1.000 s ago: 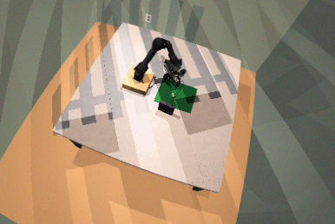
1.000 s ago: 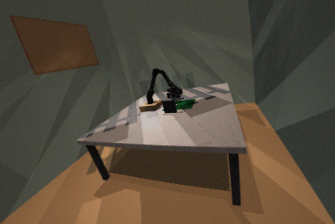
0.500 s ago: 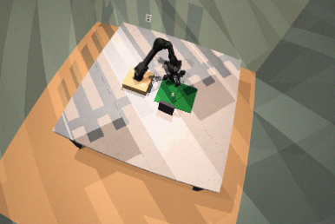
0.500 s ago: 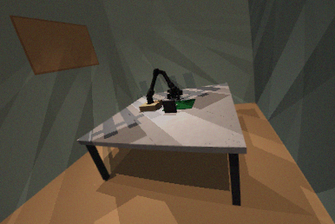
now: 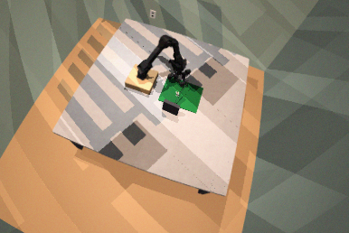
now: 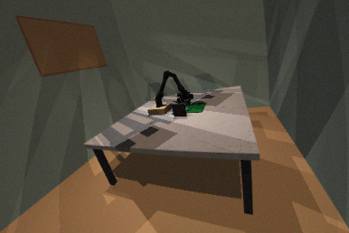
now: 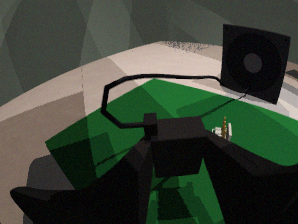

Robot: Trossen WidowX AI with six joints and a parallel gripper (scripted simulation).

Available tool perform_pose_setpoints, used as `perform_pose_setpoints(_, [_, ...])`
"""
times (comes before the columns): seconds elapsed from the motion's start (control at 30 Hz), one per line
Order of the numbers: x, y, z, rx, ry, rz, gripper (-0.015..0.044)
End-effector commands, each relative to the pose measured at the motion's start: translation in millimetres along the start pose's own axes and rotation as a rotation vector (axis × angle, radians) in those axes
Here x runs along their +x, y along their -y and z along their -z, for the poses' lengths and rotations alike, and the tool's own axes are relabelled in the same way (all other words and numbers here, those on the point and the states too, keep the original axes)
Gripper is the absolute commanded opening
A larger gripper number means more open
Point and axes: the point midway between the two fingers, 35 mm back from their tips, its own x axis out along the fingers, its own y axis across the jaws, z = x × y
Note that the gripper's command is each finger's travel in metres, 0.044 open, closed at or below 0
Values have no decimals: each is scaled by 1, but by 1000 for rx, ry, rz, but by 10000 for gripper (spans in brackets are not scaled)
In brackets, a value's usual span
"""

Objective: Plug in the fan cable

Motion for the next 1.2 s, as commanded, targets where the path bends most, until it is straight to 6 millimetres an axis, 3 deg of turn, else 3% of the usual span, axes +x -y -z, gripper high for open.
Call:
perform_pose_setpoints(0.0, [1, 0, 5, 3, 0, 0, 0])
perform_pose_setpoints(0.9, [5, 0, 27, 2, 0, 0, 0])
perform_pose_setpoints(1.17, [4, 0, 23, -1, 1, 0, 0])
